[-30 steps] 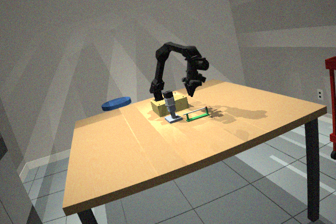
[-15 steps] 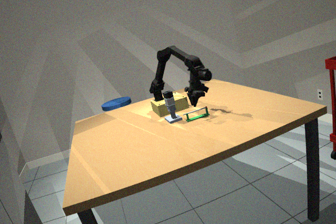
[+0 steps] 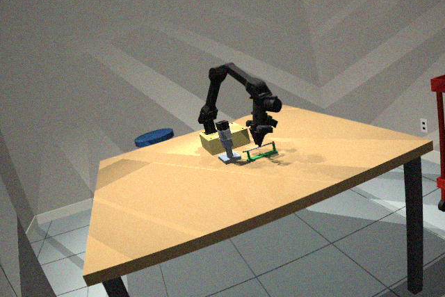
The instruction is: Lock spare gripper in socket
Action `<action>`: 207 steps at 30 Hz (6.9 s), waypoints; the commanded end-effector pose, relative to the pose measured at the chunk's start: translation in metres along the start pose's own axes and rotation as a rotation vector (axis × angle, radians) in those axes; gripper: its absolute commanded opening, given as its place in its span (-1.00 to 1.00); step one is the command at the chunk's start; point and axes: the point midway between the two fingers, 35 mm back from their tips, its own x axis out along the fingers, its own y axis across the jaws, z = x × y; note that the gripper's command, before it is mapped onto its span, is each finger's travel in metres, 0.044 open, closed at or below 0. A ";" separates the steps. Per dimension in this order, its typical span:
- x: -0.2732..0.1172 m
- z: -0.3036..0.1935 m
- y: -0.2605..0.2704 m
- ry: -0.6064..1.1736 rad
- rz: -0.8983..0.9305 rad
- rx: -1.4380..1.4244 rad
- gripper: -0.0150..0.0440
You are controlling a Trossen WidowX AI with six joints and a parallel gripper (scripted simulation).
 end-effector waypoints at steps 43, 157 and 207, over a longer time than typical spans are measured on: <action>0.039 0.011 0.004 -0.001 0.010 0.001 -0.49; 0.013 -0.024 0.095 -0.003 0.012 -0.068 -0.49; 0.022 -0.057 0.092 -0.004 0.028 -0.072 -0.49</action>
